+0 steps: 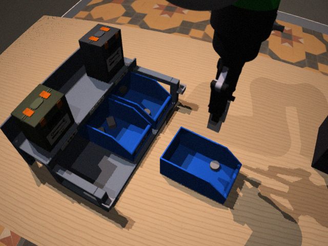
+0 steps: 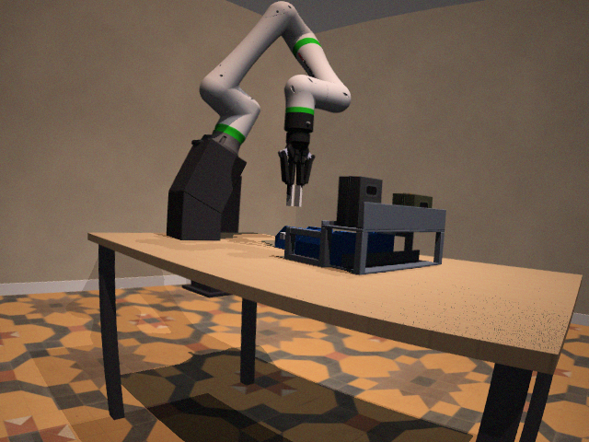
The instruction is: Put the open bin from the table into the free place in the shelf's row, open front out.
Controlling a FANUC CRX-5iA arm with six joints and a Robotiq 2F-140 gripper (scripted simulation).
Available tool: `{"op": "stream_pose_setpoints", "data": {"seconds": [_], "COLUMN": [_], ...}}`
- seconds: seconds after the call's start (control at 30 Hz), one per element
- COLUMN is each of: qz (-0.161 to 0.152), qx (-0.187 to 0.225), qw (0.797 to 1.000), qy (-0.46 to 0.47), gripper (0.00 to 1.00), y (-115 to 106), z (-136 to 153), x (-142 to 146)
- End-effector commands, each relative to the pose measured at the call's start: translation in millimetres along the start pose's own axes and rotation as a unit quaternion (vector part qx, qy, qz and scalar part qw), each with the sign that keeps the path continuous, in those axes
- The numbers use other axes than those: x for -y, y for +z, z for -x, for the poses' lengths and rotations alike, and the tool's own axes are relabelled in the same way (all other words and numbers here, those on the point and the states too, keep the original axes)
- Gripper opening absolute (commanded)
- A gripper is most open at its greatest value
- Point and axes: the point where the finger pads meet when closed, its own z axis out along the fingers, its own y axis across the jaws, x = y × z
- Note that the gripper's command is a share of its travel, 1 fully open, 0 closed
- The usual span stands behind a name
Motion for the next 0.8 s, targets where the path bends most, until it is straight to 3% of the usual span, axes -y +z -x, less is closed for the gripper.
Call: {"op": "stream_pose_setpoints", "data": {"seconds": [0.0,0.77], "qz": [0.0,0.0], "qx": [0.0,0.0], "qw": [1.0,1.0], "qy": [0.0,0.0], "gripper": [0.15,0.15], "y": [8,44], "z": [0,0], "x": [0,0]}}
